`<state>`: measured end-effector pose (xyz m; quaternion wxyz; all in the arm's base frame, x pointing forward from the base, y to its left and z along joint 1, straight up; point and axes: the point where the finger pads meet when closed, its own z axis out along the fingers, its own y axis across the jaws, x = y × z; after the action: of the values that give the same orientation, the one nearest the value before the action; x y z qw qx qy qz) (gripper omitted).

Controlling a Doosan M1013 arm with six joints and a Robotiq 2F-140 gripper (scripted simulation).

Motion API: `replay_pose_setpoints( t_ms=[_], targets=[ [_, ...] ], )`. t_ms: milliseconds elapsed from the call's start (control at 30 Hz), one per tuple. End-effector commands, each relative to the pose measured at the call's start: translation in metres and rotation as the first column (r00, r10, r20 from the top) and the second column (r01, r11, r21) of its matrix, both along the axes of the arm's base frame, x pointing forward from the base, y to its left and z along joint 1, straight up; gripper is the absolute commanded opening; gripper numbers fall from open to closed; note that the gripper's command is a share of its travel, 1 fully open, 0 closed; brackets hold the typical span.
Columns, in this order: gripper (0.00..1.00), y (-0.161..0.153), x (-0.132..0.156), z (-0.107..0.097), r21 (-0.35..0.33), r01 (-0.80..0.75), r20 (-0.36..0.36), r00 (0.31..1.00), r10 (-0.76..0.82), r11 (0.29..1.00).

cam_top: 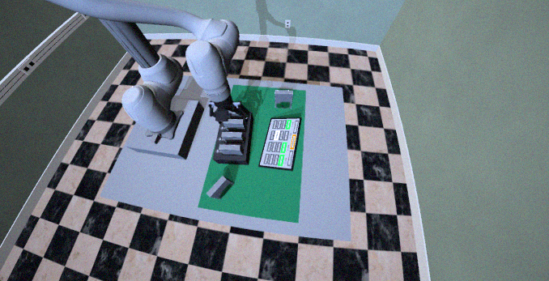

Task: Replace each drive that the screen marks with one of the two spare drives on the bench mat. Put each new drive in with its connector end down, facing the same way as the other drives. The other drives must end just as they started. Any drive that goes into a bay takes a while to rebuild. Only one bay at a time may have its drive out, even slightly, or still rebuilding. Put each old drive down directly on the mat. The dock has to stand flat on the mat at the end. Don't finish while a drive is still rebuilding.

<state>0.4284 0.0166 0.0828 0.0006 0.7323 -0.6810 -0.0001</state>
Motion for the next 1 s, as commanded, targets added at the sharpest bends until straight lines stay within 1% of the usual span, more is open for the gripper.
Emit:
replay_pose_setpoints(
  t_ms=[0, 167, 233, 567, 733, 967],
  targets=[
    [0.89, 0.0, 0.0, -0.005, 0.0, 0.0, 0.001, 1.0, 0.0, 1.0],
    [0.89, 0.0, 0.0, -0.018, 0.0, 0.0, 0.001, 1.0, 0.0, 1.0],
    [0.89, 0.0, 0.0, -0.018, 0.0, 0.0, 0.001, 1.0, 0.0, 1.0],
    [0.89, 0.0, 0.0, -0.037, 0.0, 0.0, 0.001, 1.0, 0.0, 1.0],
    [0.89, 0.0, 0.0, -0.043, 0.0, 0.0, 0.001, 1.0, 0.0, 1.0],
    [0.89, 0.0, 0.0, -0.045, 0.0, 0.0, 0.001, 1.0, 0.0, 1.0]
  ],
)
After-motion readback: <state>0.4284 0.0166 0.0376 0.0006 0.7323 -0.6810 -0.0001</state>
